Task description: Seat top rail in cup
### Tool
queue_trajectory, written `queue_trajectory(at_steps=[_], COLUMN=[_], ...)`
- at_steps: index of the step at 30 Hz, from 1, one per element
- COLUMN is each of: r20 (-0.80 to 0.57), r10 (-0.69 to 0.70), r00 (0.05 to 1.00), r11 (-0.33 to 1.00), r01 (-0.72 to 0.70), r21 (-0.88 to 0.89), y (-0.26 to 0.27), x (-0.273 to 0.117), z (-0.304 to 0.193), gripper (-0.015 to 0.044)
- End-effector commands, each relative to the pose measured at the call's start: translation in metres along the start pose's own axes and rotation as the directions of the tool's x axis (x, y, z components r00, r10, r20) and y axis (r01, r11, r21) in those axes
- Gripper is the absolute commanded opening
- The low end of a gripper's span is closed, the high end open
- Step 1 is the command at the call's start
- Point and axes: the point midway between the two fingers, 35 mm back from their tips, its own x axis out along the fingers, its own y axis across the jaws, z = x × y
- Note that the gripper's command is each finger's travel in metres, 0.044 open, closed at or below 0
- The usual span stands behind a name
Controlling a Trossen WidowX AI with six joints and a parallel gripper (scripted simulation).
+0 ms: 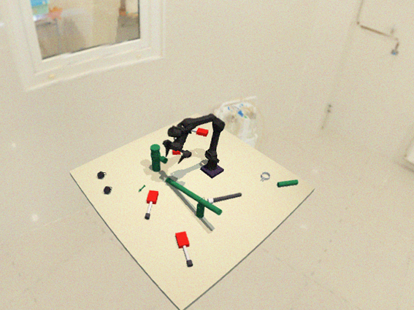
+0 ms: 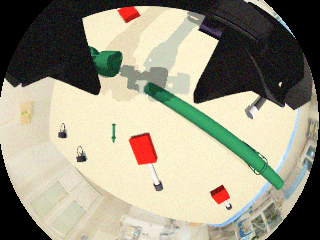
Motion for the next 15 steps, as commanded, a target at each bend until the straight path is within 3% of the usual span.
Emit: queue_trajectory(at_steps=[1,8,15], r20=[-0.009,0.003,0.03], r10=[0.026,0.045,0.049], r00=[1.0,0.999,0.998], r11=[0.943,0.664,0.327], r01=[-0.027,-0.028,0.012], r21=[-0.33,-0.747,-0.945], y=[-0.026,-0.063,-0.09], x=[0.002,0.0,-0.006], z=[-0.021,-0.056,-0.088], gripper=[0.044,0.044,0.044])
